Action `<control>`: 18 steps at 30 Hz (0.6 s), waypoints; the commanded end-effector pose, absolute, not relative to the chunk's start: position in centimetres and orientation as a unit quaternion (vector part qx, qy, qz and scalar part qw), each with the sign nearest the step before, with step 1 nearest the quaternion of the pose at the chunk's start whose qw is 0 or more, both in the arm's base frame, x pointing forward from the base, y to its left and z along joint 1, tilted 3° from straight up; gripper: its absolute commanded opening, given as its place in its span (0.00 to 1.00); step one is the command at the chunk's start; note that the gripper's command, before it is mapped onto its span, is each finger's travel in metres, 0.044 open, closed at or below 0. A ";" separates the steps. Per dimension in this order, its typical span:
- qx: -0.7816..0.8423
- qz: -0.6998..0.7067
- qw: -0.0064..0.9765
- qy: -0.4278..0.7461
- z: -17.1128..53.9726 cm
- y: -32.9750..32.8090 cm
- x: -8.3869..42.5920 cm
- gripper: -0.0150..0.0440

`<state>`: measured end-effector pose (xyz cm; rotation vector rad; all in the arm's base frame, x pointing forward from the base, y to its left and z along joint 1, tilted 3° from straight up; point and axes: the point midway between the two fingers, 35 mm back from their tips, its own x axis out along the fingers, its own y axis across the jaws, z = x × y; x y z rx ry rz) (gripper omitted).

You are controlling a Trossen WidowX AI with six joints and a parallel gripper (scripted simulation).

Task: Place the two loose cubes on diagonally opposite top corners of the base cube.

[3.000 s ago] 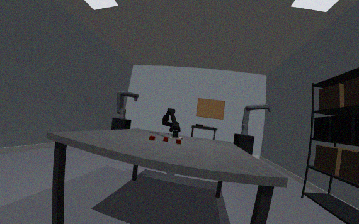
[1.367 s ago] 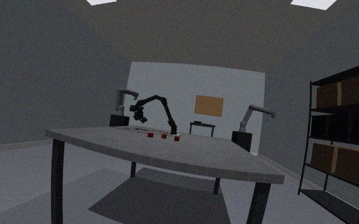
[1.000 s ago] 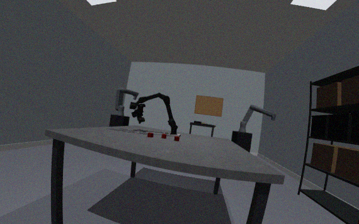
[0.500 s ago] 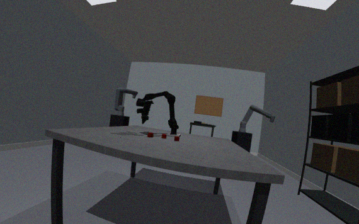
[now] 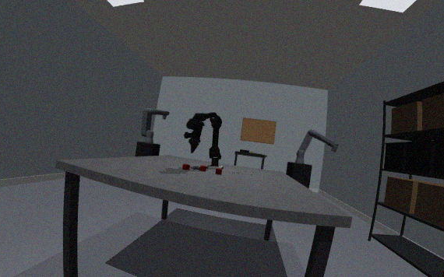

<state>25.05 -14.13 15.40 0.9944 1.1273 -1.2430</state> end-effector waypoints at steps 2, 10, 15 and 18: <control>0.481 -0.522 0.533 0.460 15.7 -8.7 25.7 0.70; 0.515 -0.520 0.509 0.453 16.0 -5.3 25.6 0.70; 0.516 -0.520 0.509 0.453 14.0 -5.5 25.8 0.70; 0.516 -0.520 0.509 0.453 11.7 -5.6 26.0 0.70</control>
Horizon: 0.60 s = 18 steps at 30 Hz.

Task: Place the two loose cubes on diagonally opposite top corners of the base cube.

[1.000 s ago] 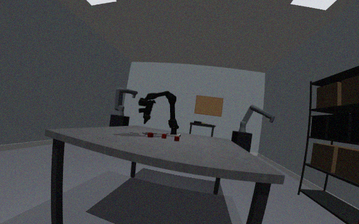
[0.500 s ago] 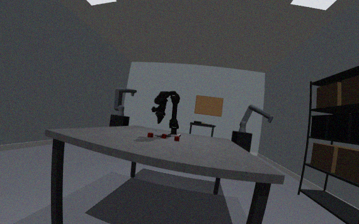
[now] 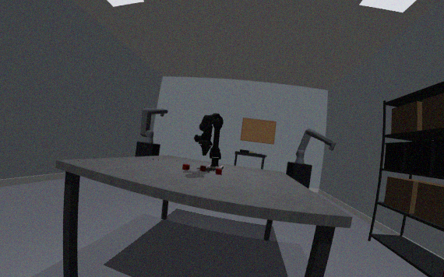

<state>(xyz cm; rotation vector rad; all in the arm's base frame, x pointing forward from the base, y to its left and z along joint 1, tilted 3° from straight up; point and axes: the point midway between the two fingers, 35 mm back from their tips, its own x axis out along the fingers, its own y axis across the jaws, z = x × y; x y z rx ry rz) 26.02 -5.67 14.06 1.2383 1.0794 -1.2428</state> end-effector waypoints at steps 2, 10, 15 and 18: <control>0.516 -0.520 0.509 0.453 10.3 -5.7 25.9 0.70; 0.516 -0.520 0.508 0.453 9.2 -5.7 25.9 0.70; 0.516 -0.520 0.508 0.453 8.3 -5.8 25.9 0.70; 0.516 -0.520 0.508 0.453 8.0 -5.8 26.0 0.70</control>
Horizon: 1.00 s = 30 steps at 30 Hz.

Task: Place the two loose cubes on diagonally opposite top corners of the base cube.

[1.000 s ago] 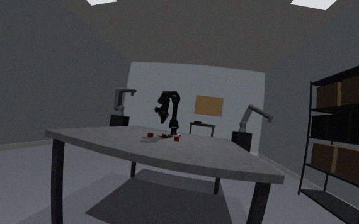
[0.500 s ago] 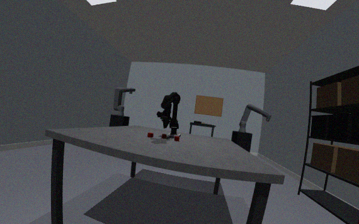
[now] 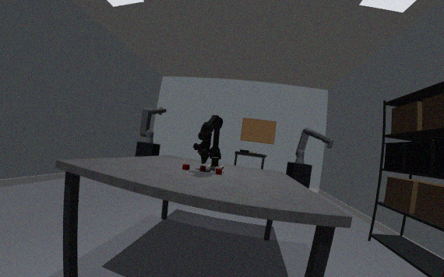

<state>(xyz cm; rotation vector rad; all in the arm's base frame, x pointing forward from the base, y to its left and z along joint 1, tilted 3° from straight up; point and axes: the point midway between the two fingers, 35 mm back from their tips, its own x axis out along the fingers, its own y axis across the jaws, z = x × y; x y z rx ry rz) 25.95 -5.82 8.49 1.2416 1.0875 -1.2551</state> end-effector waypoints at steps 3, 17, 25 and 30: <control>0.516 -0.520 0.508 0.453 7.5 -5.8 26.0 0.70; 0.516 -0.520 0.508 0.453 5.2 -6.0 26.1 0.70; 0.516 -0.520 0.508 0.453 5.0 -6.0 26.1 0.48; 0.515 -0.520 0.508 0.453 5.0 -6.0 26.1 0.43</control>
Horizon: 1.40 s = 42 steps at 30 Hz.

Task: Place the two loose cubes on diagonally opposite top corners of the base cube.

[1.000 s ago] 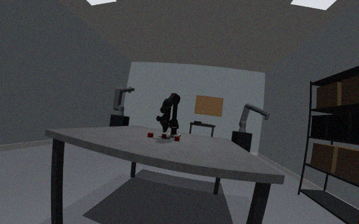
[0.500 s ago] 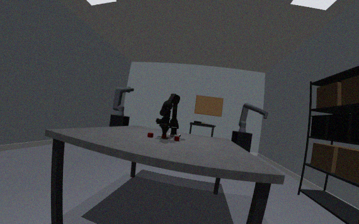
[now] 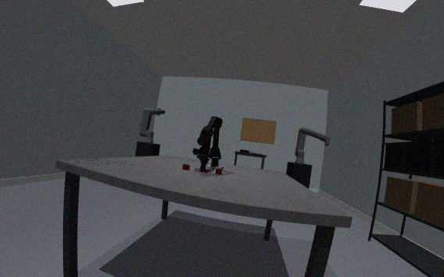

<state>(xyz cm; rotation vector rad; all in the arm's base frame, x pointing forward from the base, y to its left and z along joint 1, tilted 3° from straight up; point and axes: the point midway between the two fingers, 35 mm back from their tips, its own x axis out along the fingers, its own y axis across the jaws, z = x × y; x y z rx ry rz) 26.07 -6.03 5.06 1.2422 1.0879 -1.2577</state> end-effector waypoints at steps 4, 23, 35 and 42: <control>0.514 -0.519 0.509 0.456 5.5 -5.9 26.1 0.43; 0.513 -0.518 0.509 0.457 11.2 -5.6 26.3 0.43; 0.515 -0.520 0.509 0.454 15.0 -5.4 25.8 0.43; 0.515 -0.519 0.510 0.454 15.9 -5.3 25.6 0.43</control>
